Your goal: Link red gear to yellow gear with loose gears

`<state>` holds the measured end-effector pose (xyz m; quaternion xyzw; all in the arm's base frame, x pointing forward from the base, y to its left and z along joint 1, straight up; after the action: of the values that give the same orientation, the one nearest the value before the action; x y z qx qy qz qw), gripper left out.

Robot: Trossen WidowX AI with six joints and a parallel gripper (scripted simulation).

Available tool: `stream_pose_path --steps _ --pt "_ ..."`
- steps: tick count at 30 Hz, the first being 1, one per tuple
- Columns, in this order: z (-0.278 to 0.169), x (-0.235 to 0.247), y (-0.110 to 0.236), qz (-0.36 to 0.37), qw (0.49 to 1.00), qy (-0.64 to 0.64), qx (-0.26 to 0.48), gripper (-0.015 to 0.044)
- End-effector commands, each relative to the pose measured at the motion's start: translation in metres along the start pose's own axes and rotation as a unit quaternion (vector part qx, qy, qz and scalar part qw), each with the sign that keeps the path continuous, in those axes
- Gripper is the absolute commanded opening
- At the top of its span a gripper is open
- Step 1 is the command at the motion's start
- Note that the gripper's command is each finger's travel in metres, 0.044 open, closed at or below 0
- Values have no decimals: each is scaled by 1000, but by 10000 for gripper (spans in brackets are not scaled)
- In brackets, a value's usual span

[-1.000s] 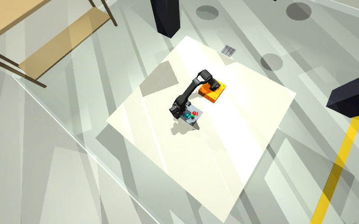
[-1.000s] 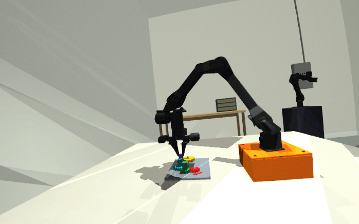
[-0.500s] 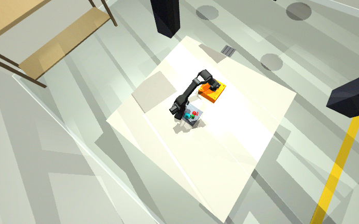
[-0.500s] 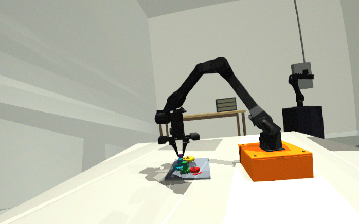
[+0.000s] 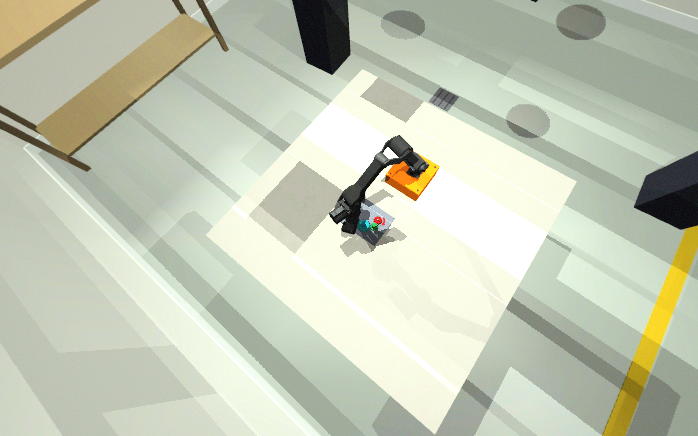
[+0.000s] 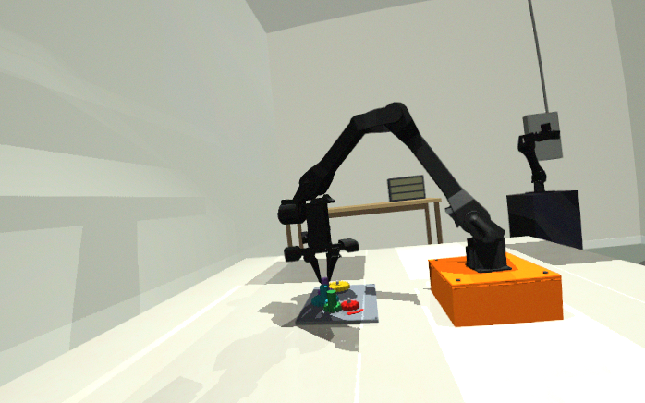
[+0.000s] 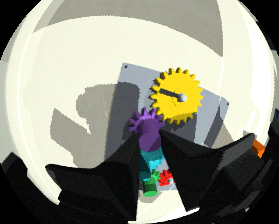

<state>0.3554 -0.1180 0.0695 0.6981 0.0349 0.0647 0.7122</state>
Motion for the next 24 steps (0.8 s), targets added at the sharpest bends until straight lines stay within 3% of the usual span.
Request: stream_pose_path --steps 1,7,13,17,24 --pt "-1 -1 -1 0 999 -33 2 0" --pt "1 -2 -2 0 993 -116 2 0" --pt "-1 -1 4 0 995 -96 2 140" --pt "-1 -1 8 0 995 -96 2 140" --pt "-1 -1 48 0 995 -96 2 140"
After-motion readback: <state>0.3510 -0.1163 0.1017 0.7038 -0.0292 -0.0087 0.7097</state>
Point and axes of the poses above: the point midway between the two fingers, 35 mm back from their tips, its own y axis back along the fingers, its own x axis across the jaws, z = x × y, the point moved 6 cm from there along y, back along the fingers, and after that the axes turned 10 degrees about -y, right-handed, at the moved point
